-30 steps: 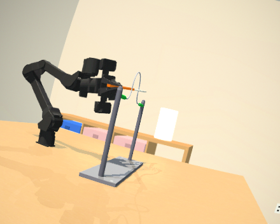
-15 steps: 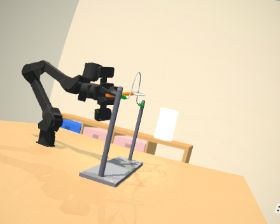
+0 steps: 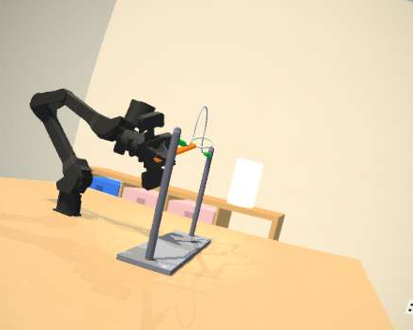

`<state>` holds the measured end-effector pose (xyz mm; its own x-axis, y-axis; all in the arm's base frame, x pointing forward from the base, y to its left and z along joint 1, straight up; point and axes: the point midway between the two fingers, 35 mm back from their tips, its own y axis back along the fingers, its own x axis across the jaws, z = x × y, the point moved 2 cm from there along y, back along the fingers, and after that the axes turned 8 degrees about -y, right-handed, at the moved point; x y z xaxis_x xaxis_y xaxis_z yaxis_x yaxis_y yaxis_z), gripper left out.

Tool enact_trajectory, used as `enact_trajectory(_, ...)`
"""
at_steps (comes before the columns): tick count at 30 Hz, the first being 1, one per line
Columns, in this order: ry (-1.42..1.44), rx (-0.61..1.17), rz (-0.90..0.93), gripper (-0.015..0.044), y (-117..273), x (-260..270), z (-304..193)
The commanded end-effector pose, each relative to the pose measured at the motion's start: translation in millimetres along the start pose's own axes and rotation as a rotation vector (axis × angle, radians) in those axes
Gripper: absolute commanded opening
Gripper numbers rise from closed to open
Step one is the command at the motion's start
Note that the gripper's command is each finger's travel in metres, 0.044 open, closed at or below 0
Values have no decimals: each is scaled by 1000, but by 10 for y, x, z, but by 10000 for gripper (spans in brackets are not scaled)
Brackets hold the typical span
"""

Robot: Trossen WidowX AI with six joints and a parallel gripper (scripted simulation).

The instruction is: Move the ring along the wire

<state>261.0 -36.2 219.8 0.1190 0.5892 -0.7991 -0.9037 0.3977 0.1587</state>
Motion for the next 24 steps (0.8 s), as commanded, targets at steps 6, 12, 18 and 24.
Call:
enact_trajectory(6,-178,46,113,-150,54,324,-39)
enact_trajectory(12,-294,5,174,-150,24,517,-25)
enact_trajectory(18,-415,6,240,-150,60,711,16)
enact_trajectory(24,-537,31,307,-150,141,897,85)
